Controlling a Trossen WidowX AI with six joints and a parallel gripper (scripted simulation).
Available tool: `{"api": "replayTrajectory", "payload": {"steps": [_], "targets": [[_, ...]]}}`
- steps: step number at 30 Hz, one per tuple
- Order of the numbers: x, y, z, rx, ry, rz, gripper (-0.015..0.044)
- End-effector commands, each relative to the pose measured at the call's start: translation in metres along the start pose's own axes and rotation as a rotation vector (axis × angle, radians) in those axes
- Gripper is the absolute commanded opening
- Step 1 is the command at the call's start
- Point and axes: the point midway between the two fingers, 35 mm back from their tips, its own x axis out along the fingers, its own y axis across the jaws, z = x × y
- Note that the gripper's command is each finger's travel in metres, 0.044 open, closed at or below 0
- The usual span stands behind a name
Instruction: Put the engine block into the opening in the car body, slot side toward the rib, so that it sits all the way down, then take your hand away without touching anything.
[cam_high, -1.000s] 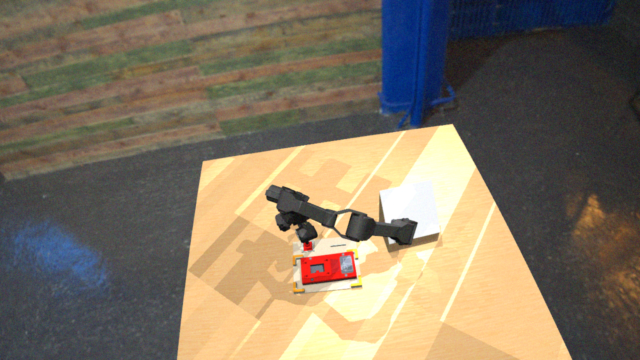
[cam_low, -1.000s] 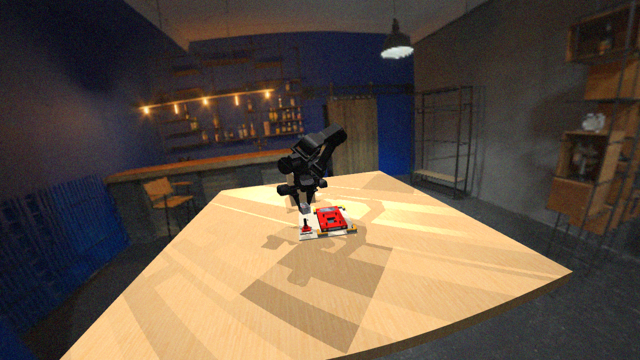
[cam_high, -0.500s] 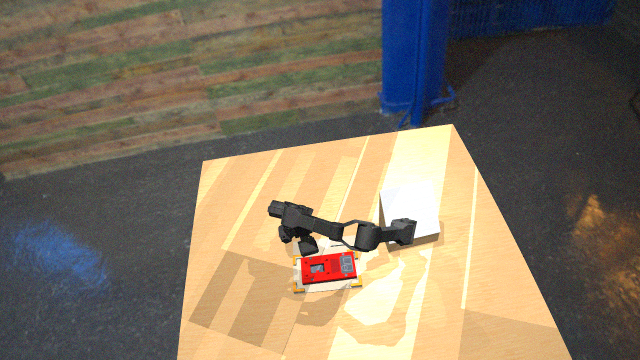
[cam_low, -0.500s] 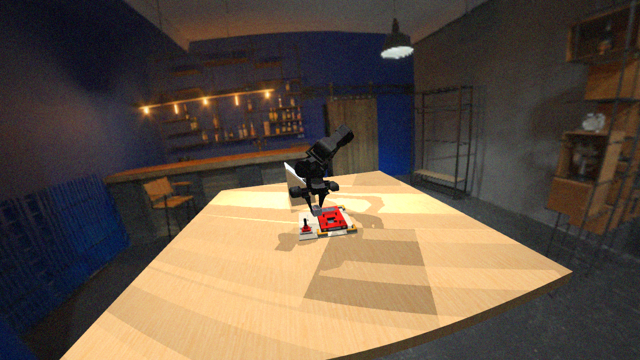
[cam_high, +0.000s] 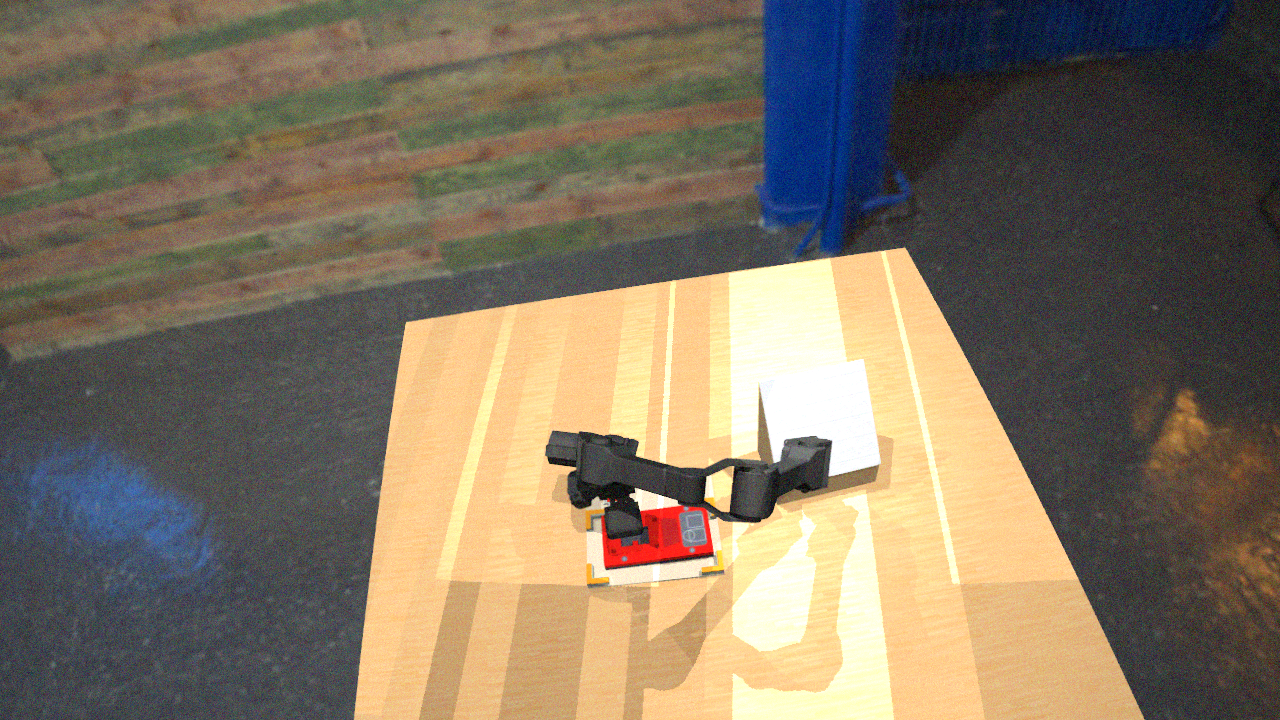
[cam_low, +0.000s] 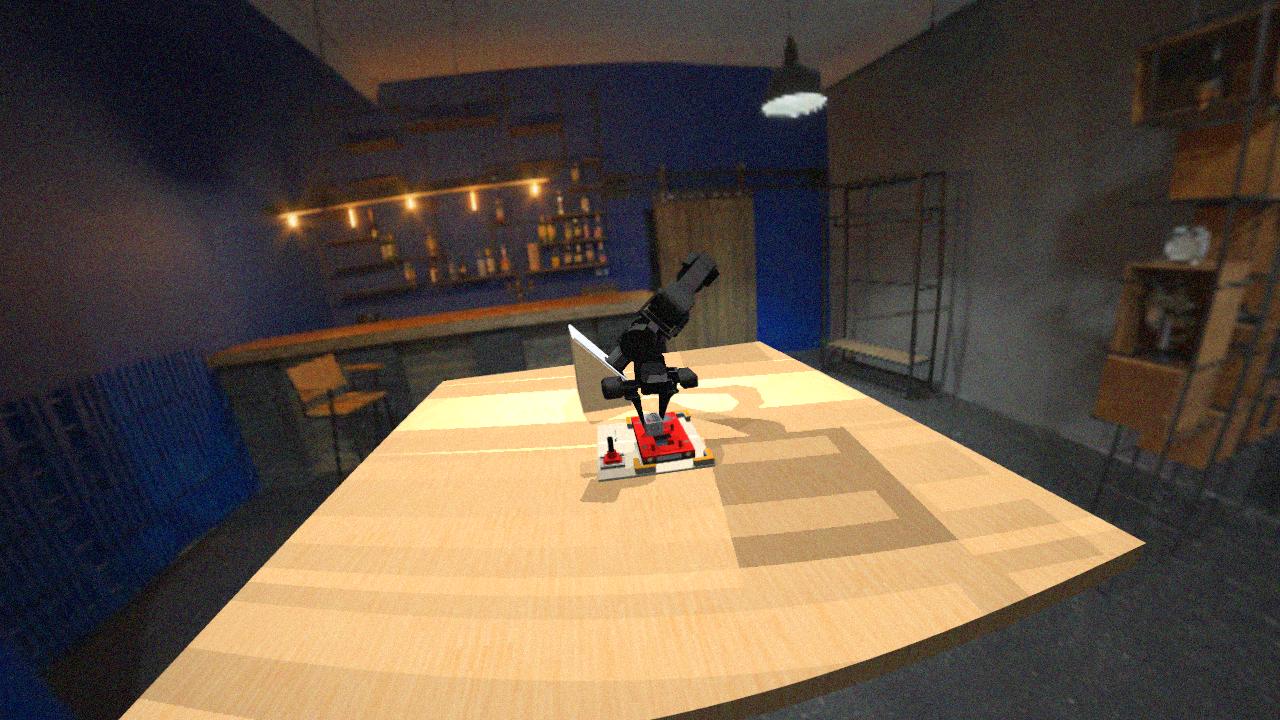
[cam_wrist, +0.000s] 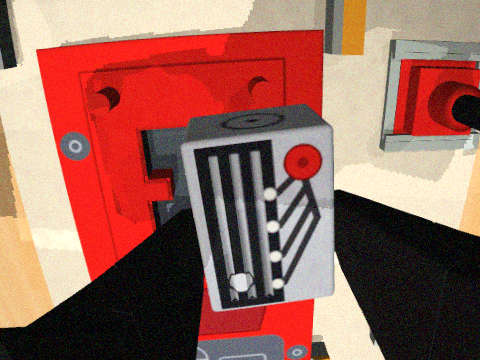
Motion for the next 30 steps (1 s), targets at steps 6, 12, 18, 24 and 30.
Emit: {"api": "replayTrajectory", "payload": {"steps": [6, 12, 18, 24, 30], "targets": [[0.010, 0.022, -0.010, 0.065, 0.004, 0.017, 0.0000], [0.011, 0.022, -0.011, 0.073, 0.004, 0.017, 0.0105], [0.011, 0.022, -0.011, 0.090, 0.004, 0.017, 0.0160], [0.011, 0.023, -0.011, 0.077, 0.004, 0.017, 0.0160], [0.011, 0.023, -0.011, 0.077, 0.004, 0.017, 0.0160]]}}
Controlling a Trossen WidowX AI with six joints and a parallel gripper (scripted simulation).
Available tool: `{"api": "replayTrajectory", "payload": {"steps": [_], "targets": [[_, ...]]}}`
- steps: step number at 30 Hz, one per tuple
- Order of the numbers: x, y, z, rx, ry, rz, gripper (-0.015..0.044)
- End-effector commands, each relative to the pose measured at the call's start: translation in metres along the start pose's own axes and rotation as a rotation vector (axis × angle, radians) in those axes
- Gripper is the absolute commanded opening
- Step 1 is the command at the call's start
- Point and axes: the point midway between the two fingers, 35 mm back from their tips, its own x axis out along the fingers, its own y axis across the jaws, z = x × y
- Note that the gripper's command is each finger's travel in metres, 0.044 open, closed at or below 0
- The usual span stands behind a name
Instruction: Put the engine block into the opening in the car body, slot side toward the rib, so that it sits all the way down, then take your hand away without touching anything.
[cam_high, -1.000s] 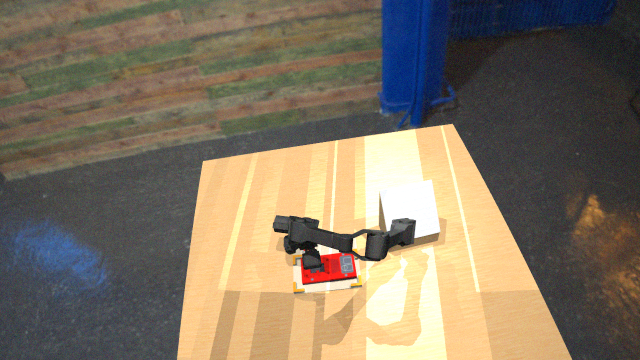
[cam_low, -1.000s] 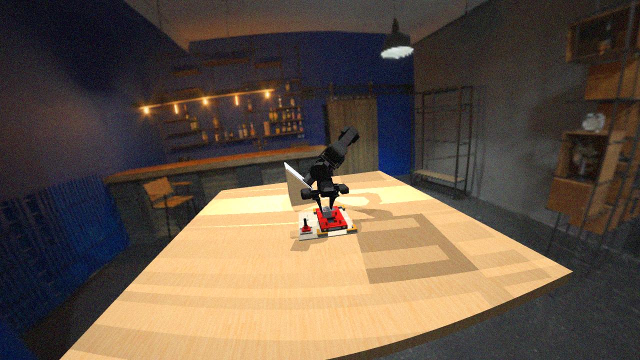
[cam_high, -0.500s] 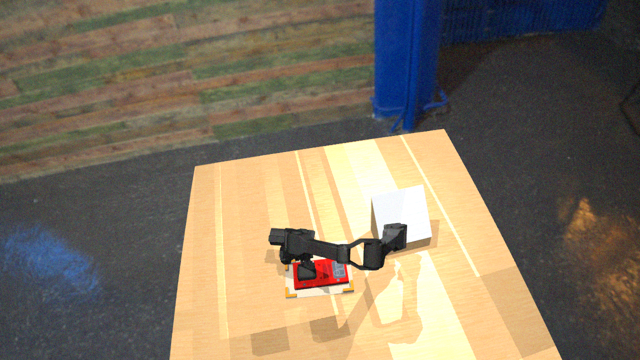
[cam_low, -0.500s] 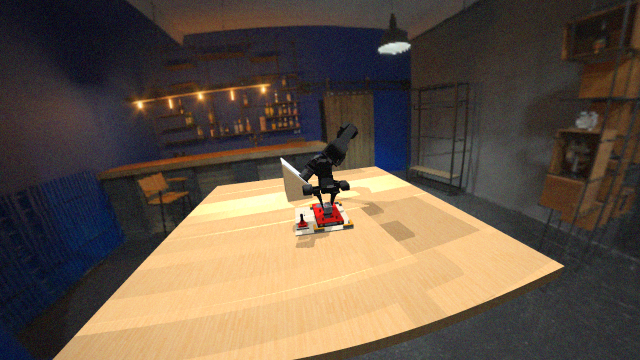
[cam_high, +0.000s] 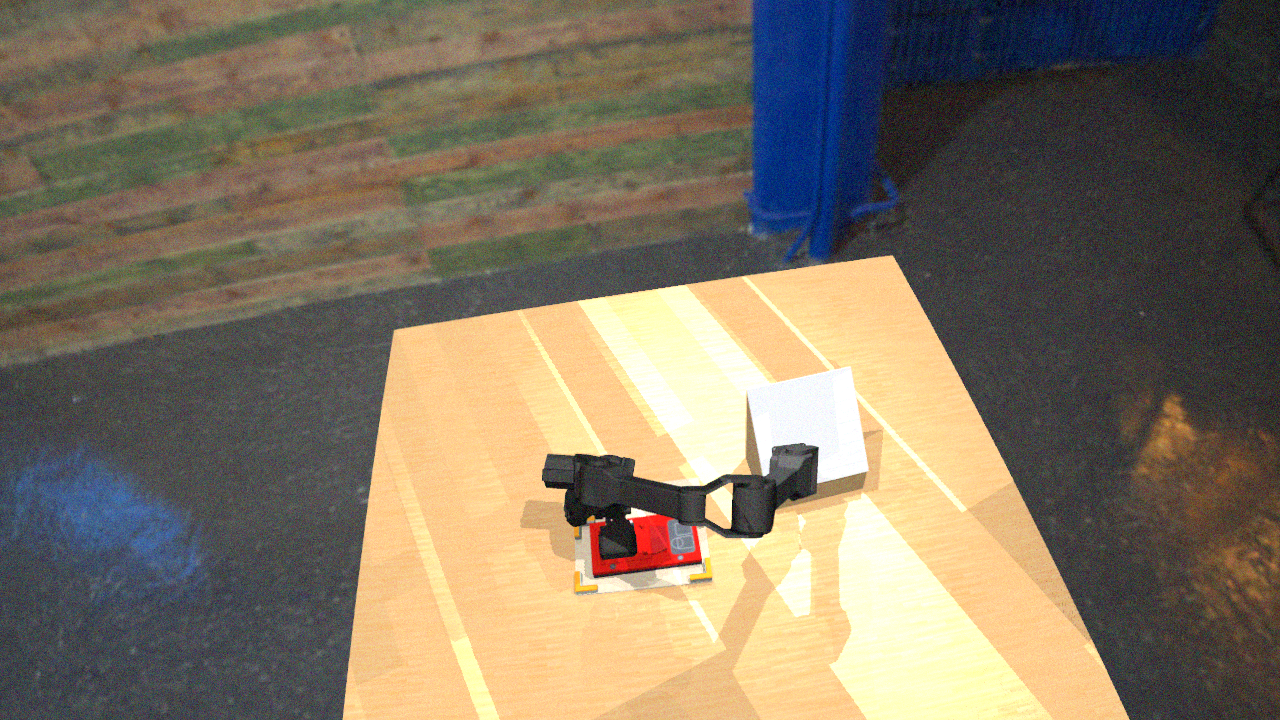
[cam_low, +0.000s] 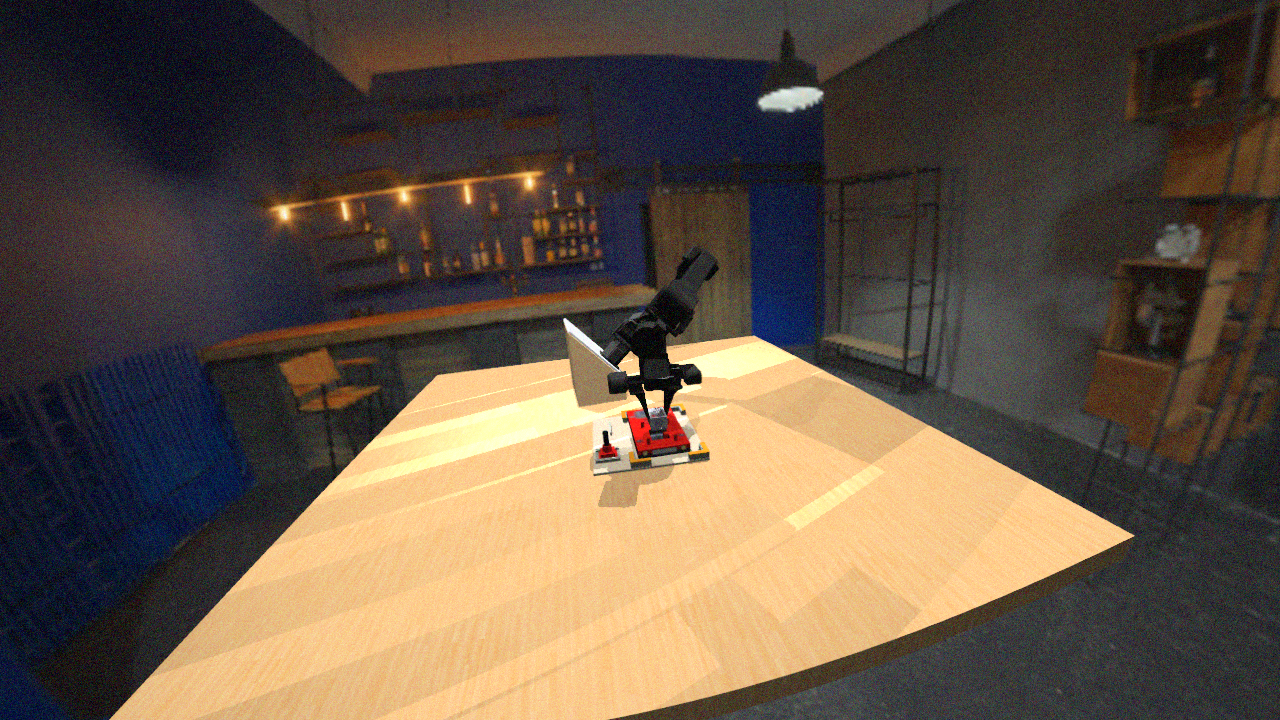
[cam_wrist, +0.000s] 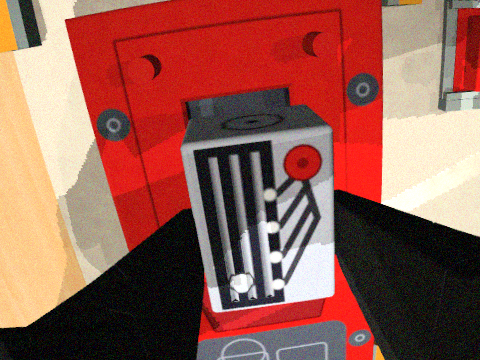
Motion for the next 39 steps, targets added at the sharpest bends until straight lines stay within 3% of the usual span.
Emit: {"api": "replayTrajectory", "payload": {"steps": [1, 20, 30, 39], "targets": [[0.0002, 0.0009, 0.0003, -0.006, -0.002, 0.006, 0.0160], [0.0004, 0.0017, 0.0003, -0.067, -0.002, 0.005, 0.0160], [0.0013, 0.0016, 0.0001, 0.067, -0.002, 0.006, 0.0160], [0.0036, 0.0015, 0.0000, -0.037, -0.002, 0.006, 0.0160]]}}
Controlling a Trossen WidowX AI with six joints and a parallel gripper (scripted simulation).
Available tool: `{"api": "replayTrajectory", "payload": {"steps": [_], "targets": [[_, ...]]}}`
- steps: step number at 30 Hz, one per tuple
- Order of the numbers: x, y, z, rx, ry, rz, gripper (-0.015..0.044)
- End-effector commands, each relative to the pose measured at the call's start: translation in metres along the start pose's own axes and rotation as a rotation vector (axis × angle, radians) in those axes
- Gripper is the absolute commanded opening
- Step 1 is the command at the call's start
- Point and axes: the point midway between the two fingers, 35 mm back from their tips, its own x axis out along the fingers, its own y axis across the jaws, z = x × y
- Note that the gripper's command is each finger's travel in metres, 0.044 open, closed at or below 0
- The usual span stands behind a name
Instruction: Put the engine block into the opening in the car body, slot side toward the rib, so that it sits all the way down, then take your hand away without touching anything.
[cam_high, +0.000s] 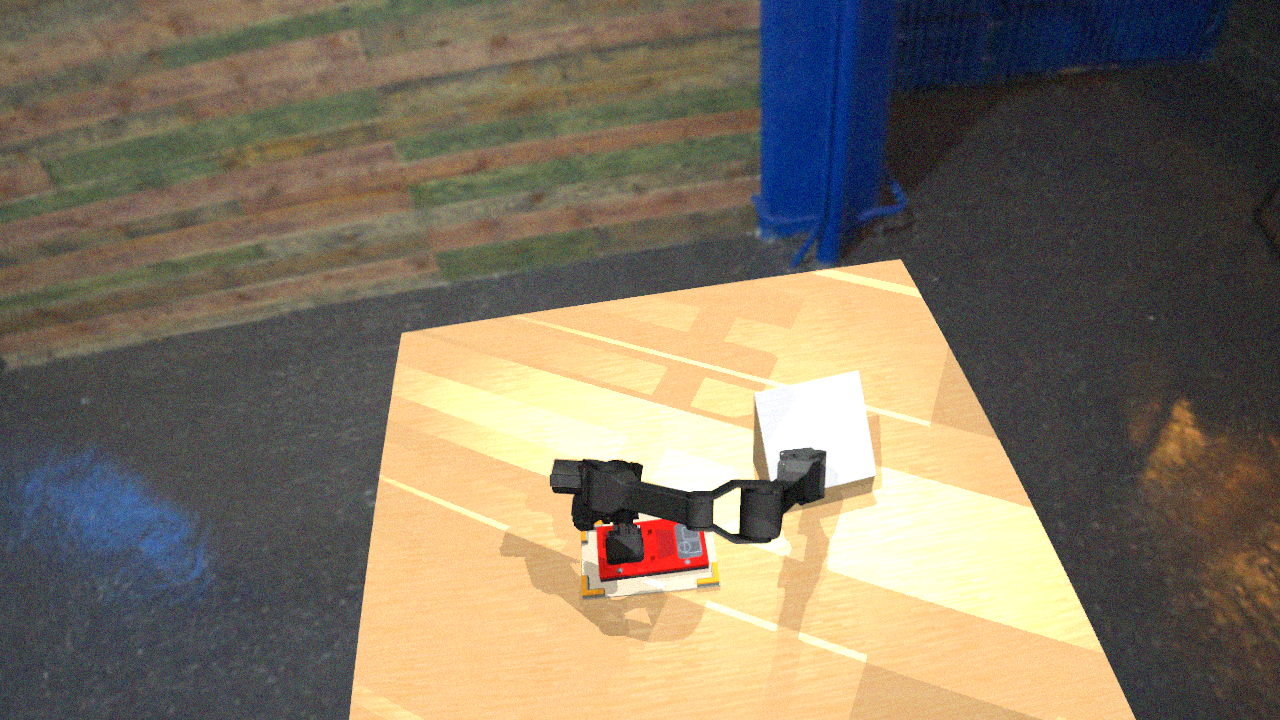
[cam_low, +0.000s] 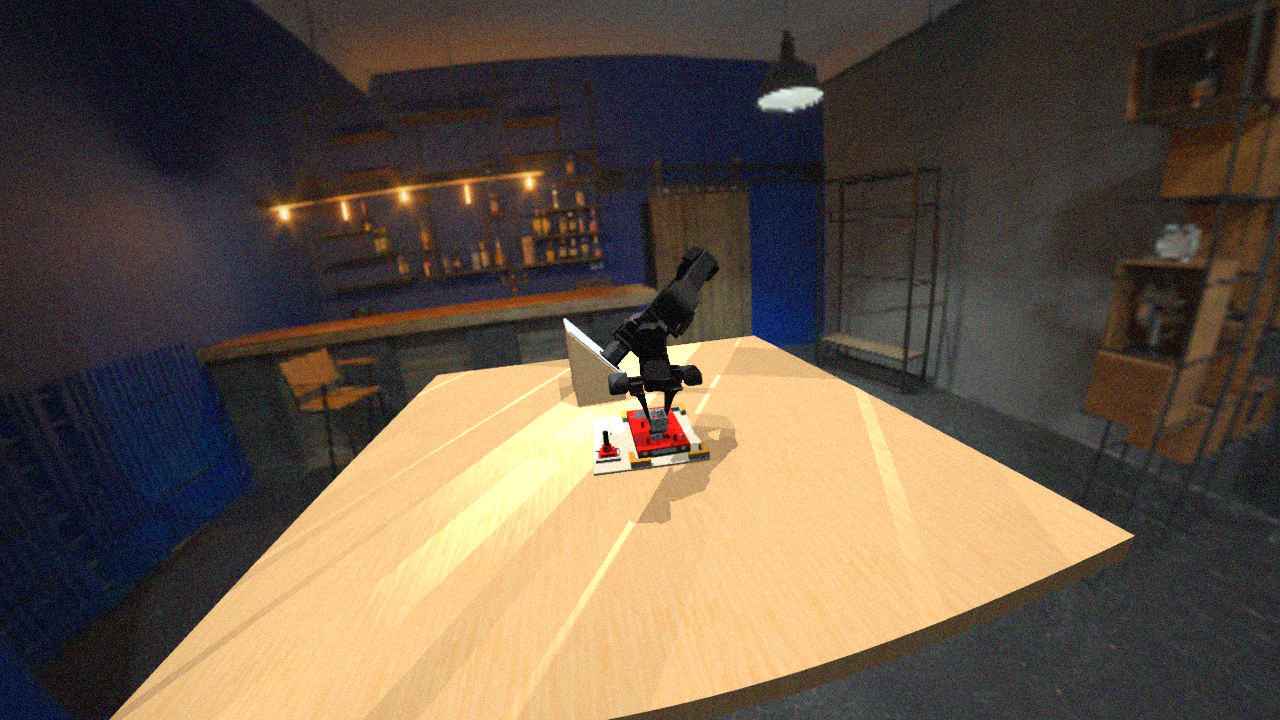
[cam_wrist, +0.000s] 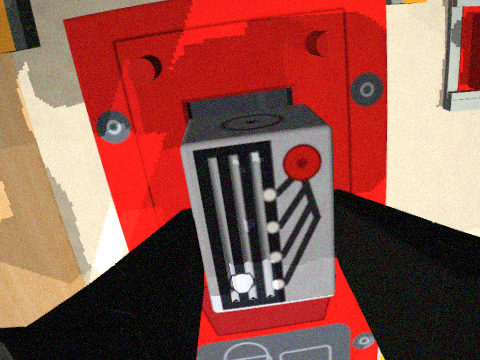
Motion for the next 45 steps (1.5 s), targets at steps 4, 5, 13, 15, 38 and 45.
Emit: {"api": "replayTrajectory", "payload": {"steps": [4, 5, 13, 15, 38, 45], "targets": [[0.002, 0.001, 0.000, -0.061, -0.002, 0.006, 0.0160], [0.003, 0.001, 0.000, -0.056, -0.002, 0.006, 0.0160], [0.005, 0.001, 0.000, -0.011, -0.001, 0.006, 0.0160], [0.005, 0.001, 0.000, -0.010, -0.001, 0.006, 0.0160], [0.012, 0.001, 0.000, -0.017, -0.001, 0.006, 0.0160], [0.014, 0.001, 0.000, -0.018, -0.001, 0.006, 0.0160]]}}
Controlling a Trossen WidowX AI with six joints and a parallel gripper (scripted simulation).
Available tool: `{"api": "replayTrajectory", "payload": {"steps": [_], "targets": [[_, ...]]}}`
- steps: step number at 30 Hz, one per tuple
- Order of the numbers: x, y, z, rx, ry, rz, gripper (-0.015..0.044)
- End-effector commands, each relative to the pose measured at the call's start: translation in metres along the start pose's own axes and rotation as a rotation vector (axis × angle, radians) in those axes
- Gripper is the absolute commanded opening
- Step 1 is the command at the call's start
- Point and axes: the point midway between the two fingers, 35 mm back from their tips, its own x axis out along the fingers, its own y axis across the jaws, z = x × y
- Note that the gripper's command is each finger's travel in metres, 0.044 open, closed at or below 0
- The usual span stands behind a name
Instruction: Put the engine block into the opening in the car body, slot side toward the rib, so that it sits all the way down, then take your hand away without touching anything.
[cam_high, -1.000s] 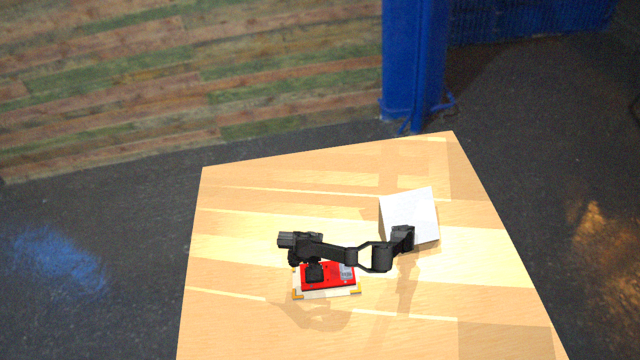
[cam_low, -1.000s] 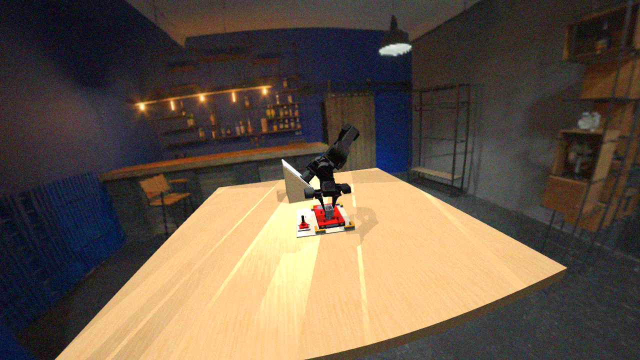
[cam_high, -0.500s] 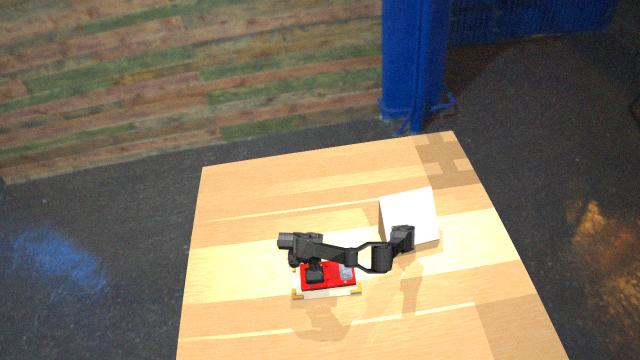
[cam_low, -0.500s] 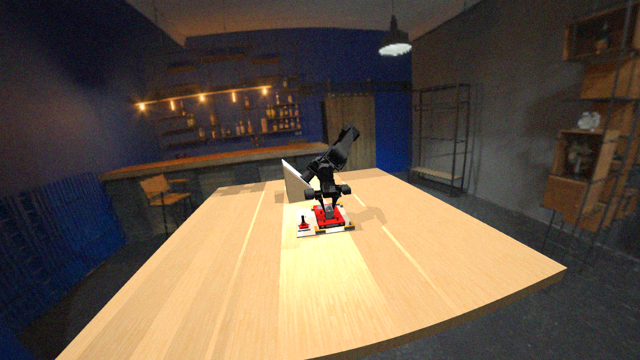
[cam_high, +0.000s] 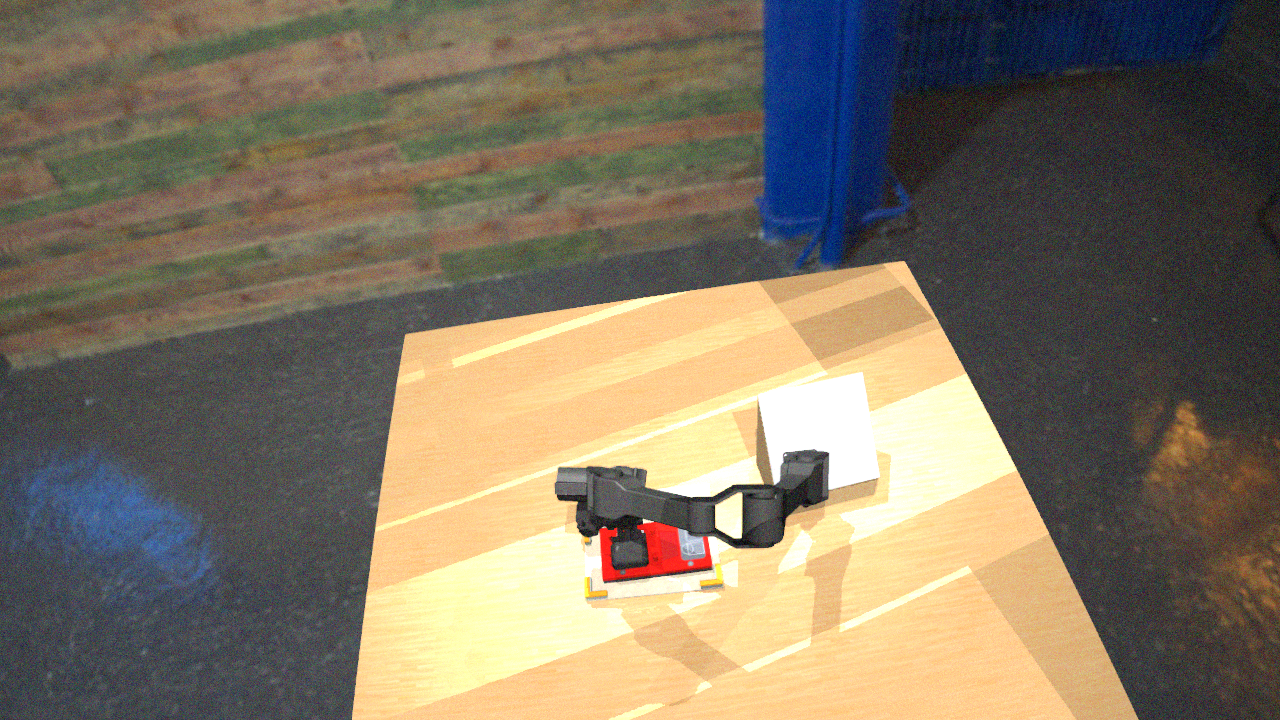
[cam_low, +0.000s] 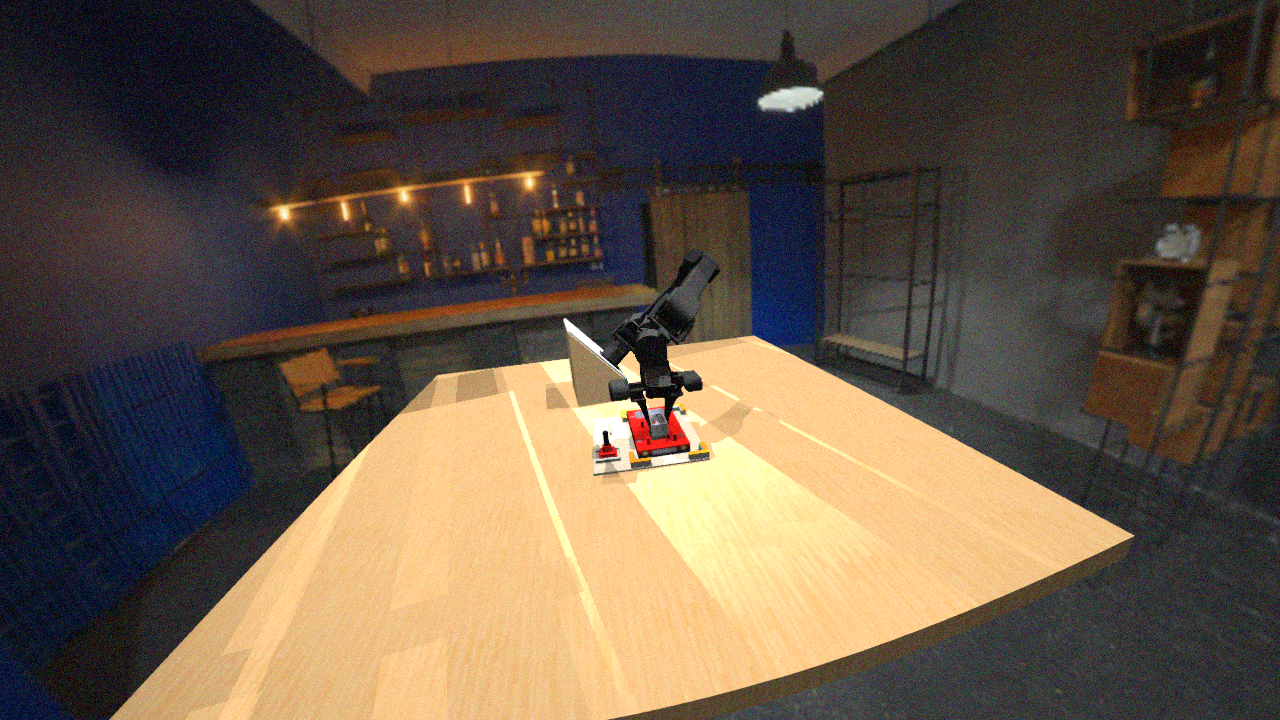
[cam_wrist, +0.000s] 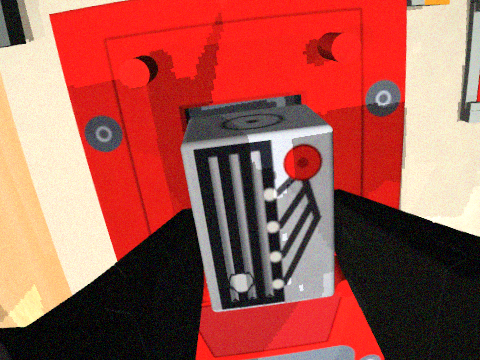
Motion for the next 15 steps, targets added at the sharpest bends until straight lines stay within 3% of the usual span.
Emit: {"api": "replayTrajectory", "payload": {"steps": [1, 15], "targets": [[0.0015, 0.0008, 0.0001, 0.003, -0.001, 0.006, 0.0160], [0.0056, 0.0009, 0.0001, 0.003, -0.001, 0.006, 0.0160]]}}
